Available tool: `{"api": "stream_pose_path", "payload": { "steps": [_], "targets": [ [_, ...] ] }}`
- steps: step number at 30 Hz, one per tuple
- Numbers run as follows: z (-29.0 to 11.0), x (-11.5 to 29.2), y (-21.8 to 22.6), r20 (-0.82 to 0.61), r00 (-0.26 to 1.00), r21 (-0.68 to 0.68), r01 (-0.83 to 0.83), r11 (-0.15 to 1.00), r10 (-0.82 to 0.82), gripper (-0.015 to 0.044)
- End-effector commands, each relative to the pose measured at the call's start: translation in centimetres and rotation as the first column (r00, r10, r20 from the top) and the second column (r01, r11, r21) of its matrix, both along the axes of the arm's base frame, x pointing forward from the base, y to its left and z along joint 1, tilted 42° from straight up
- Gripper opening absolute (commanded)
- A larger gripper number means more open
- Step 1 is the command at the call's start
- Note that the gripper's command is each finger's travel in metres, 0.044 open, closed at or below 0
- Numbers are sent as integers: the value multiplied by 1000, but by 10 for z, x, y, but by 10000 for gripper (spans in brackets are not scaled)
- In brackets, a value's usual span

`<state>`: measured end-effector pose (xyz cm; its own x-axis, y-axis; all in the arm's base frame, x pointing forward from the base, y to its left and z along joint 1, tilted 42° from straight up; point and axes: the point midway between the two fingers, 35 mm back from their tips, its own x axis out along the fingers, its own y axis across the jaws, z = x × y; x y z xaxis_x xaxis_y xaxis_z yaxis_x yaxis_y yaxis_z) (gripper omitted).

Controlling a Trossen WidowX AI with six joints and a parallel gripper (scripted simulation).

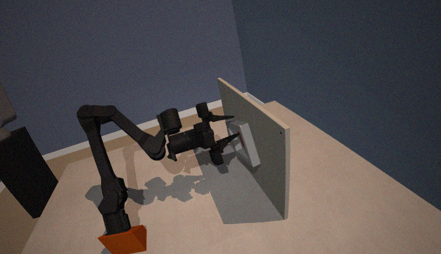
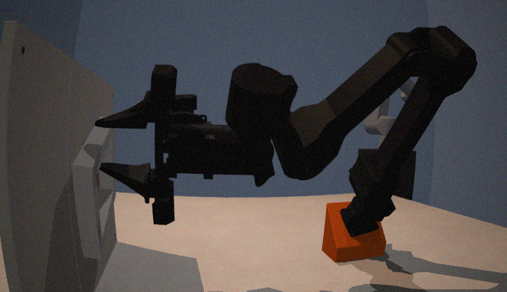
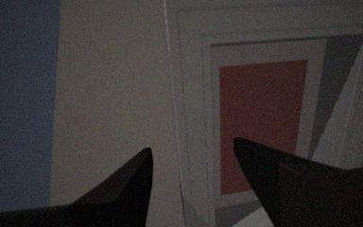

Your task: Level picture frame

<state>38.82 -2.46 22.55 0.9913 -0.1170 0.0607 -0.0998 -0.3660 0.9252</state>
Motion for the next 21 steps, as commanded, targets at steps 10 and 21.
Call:
{"api": "stream_pose_path", "payload": {
  "steps": [10,21],
  "targets": [
    [1,0,1,2,1000,3,-4,1000,4,70],
    [1,0,1,2,1000,3,-4,1000,4,0]
  ]
}}
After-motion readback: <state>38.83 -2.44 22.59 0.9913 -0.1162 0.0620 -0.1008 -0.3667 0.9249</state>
